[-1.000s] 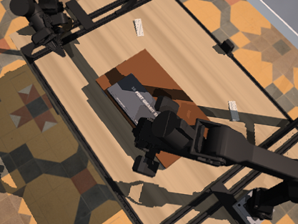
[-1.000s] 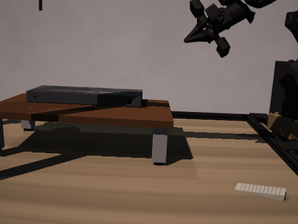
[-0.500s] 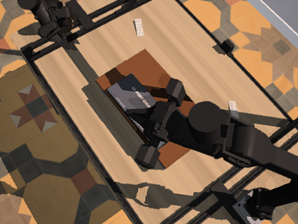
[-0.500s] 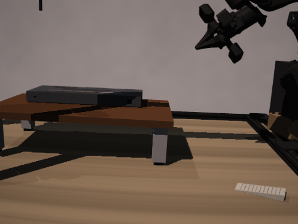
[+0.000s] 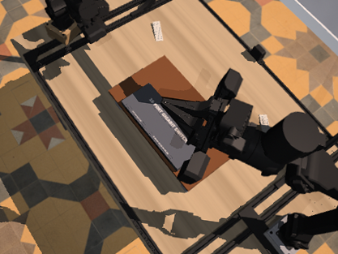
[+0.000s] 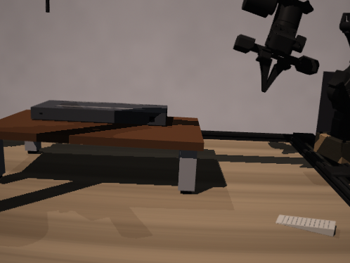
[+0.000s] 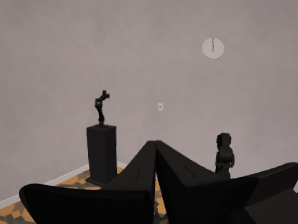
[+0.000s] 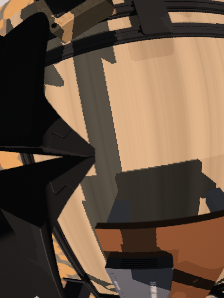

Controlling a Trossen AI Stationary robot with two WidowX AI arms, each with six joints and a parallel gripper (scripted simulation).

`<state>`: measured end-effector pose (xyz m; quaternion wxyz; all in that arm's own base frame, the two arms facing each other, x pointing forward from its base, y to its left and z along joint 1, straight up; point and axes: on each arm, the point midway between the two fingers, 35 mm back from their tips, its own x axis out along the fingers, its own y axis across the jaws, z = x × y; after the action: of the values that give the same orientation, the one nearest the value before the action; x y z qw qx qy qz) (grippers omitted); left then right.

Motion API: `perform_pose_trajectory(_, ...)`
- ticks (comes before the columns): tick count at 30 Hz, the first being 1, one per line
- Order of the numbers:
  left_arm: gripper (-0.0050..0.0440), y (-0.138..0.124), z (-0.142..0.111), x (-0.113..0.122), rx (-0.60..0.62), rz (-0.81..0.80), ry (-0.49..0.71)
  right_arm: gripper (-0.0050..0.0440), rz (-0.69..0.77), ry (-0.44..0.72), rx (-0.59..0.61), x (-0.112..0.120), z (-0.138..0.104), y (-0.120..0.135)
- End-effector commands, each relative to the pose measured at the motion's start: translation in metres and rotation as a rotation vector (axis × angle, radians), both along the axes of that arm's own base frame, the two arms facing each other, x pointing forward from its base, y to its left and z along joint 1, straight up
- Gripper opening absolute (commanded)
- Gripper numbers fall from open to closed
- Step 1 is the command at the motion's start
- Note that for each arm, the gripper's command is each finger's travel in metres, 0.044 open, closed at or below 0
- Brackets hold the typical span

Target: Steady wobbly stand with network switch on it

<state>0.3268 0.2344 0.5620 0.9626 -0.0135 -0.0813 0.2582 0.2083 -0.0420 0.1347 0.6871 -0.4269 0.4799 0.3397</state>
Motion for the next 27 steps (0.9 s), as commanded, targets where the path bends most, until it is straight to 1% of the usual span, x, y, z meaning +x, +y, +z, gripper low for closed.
perform_pose_trajectory(1,0.0,-0.004,0.016,-0.006,0.04,0.007,-0.046,0.0,-0.014,0.0,0.002,-0.002,-0.001,-0.002)
perform_pose_trajectory(5,0.0,-0.018,0.061,-0.027,0.155,0.025,-0.181,0.0,0.024,0.14,-0.02,-0.006,-0.002,0.006)
perform_pose_trajectory(10,0.0,-0.041,0.113,-0.061,0.294,0.05,-0.353,0.0,0.079,0.311,-0.071,-0.01,-0.001,0.014)
perform_pose_trajectory(16,0.0,-0.041,0.113,-0.061,0.294,0.05,-0.353,0.0,0.079,0.311,-0.071,-0.01,-0.001,0.014)
perform_pose_trajectory(17,0.0,-0.042,0.108,-0.062,0.286,0.047,-0.346,0.0,0.072,0.266,-0.054,-0.01,-0.002,0.013)
perform_pose_trajectory(22,0.0,-0.069,0.153,-0.101,0.417,0.071,-0.514,0.0,0.072,0.266,-0.054,-0.01,-0.002,0.013)
perform_pose_trajectory(27,0.0,-0.101,0.19,-0.145,0.544,0.097,-0.685,0.0,0.072,0.266,-0.054,-0.01,-0.002,0.013)
